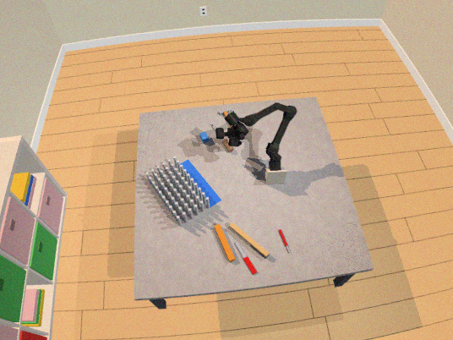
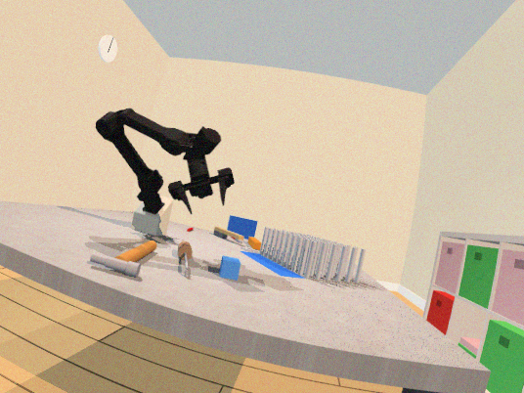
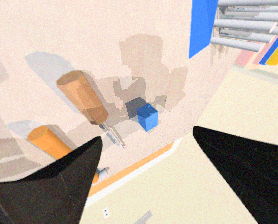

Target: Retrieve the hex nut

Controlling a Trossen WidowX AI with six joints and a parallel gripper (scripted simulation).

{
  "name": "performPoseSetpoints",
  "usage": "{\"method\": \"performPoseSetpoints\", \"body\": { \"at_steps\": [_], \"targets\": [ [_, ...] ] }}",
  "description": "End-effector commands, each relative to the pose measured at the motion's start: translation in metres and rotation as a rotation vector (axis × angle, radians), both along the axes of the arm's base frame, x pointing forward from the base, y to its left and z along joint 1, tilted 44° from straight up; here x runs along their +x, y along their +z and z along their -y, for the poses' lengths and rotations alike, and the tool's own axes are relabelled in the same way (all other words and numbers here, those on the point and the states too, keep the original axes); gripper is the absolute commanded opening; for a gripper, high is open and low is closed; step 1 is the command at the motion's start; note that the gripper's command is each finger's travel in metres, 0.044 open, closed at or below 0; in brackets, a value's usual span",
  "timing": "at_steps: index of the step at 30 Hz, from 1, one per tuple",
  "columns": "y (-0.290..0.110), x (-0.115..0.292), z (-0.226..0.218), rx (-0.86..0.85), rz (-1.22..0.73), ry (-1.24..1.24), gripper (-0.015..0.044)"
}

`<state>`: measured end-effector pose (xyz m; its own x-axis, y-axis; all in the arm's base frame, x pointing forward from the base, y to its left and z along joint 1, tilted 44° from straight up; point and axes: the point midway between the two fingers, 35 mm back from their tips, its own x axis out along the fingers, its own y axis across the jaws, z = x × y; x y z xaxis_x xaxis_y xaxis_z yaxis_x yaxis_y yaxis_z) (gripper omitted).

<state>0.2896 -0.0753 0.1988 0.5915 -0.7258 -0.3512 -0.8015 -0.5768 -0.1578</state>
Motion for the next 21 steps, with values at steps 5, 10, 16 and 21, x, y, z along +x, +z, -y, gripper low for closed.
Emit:
{"method": "performPoseSetpoints", "body": {
  "at_steps": [5, 10, 16, 21],
  "targets": [
    [0.023, -0.024, 0.015, -0.204, -0.168, -0.009, 0.0440],
    [0.017, -0.023, 0.020, -0.201, -0.169, -0.010, 0.0440],
    [-0.020, -0.023, 0.056, -0.207, -0.166, -0.010, 0.0440],
    [-0.020, -0.023, 0.056, -0.207, -0.166, -0.010, 0.0440]
  ]
}}
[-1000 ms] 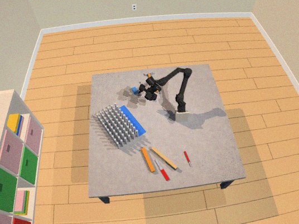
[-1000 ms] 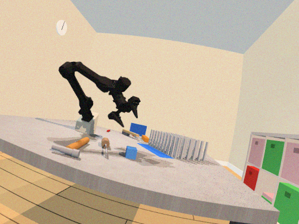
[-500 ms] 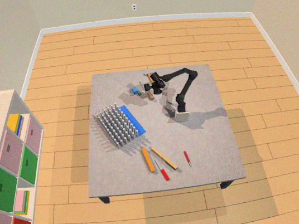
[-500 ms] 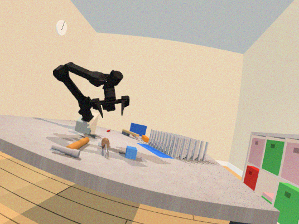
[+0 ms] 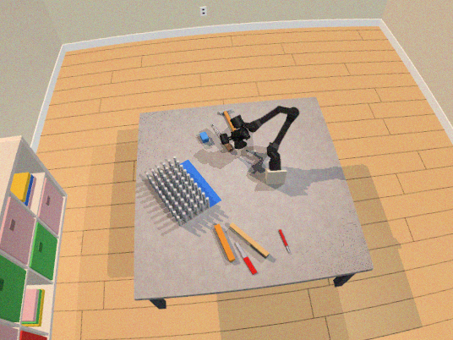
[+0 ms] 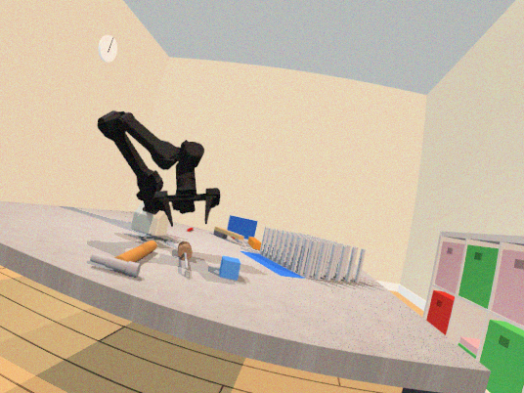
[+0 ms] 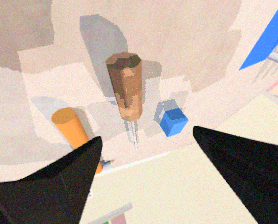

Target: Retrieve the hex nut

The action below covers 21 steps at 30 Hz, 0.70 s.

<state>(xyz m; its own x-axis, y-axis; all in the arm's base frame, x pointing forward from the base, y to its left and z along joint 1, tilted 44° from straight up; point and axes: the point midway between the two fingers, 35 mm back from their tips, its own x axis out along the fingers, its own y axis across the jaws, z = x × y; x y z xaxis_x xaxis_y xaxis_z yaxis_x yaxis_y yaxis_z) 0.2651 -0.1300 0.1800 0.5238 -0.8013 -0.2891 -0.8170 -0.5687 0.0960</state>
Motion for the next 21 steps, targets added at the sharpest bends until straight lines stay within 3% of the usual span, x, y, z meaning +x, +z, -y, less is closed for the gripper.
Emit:
{"method": "performPoseSetpoints", "body": {
  "at_steps": [1, 7, 13, 21],
  "targets": [
    [-0.0010, 0.0012, 0.0014, -0.003, 0.001, 0.008, 0.0440],
    [-0.0004, 0.0026, 0.0018, -0.002, 0.004, 0.002, 0.0440],
    [-0.0004, 0.0026, 0.0018, -0.002, 0.004, 0.002, 0.0282],
    [-0.0004, 0.0026, 0.0018, -0.002, 0.004, 0.002, 0.0280]
  ]
}}
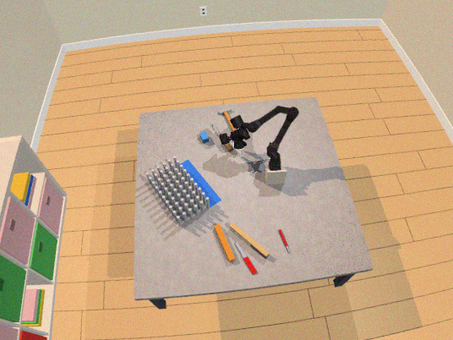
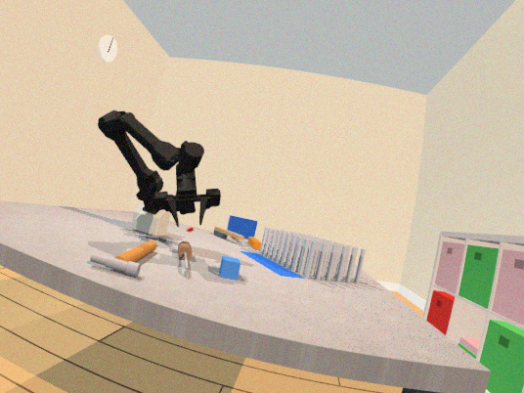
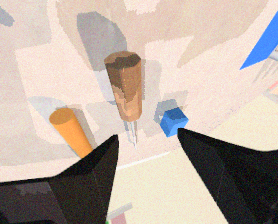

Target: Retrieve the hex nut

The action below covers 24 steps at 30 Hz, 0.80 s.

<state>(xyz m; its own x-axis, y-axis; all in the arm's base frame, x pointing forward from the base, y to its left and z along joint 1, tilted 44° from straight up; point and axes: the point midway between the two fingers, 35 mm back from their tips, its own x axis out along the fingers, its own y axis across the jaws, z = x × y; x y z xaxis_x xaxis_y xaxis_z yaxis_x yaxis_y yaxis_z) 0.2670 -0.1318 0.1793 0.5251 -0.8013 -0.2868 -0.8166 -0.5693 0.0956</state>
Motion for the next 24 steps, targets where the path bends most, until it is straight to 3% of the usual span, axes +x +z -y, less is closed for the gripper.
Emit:
{"method": "performPoseSetpoints", "body": {
  "at_steps": [1, 24],
  "targets": [
    [0.000, 0.001, 0.000, 0.000, 0.002, 0.001, 0.0280],
    [-0.026, 0.008, 0.025, 0.003, 0.000, 0.003, 0.0280]
  ]
}}
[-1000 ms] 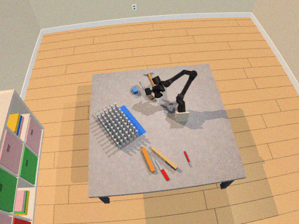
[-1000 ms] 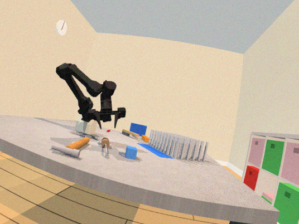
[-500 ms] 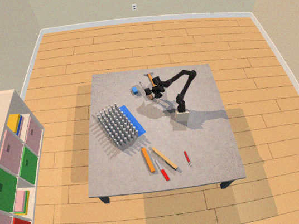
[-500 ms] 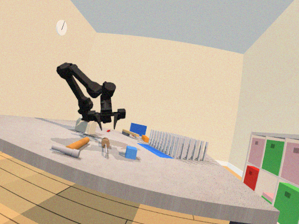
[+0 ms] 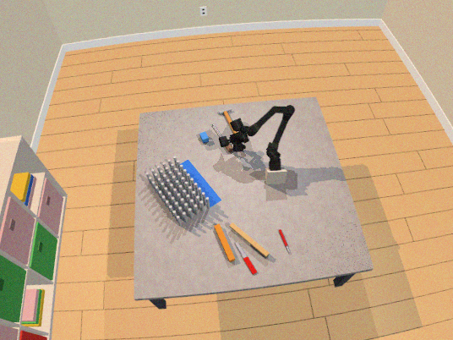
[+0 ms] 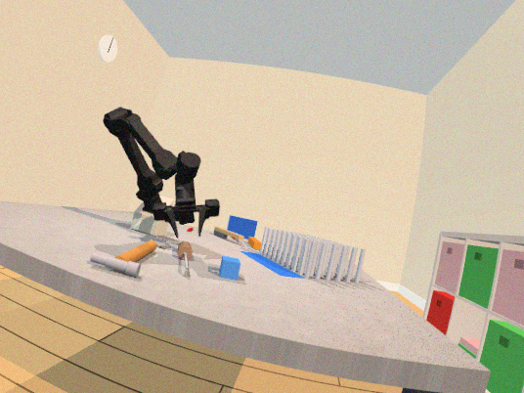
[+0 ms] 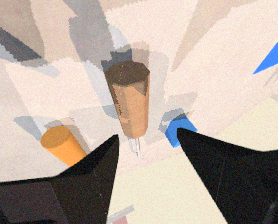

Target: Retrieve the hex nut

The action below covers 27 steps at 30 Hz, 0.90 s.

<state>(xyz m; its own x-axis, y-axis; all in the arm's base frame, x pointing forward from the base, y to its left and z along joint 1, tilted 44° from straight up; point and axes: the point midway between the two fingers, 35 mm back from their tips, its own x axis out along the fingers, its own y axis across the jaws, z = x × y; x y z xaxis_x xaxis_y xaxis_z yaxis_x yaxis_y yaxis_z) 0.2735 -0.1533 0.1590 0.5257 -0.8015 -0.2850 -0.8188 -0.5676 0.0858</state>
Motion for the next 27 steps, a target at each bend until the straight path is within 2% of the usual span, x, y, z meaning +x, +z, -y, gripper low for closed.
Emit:
{"method": "performPoseSetpoints", "body": {
  "at_steps": [1, 23, 26, 27],
  "targets": [
    [-0.006, 0.001, 0.004, -0.001, -0.010, 0.006, 0.0280],
    [-0.028, 0.000, 0.028, -0.009, -0.010, 0.010, 0.0280],
    [-0.028, 0.000, 0.028, -0.009, -0.010, 0.010, 0.0201],
    [-0.028, 0.000, 0.028, -0.009, -0.010, 0.010, 0.0195]
  ]
}}
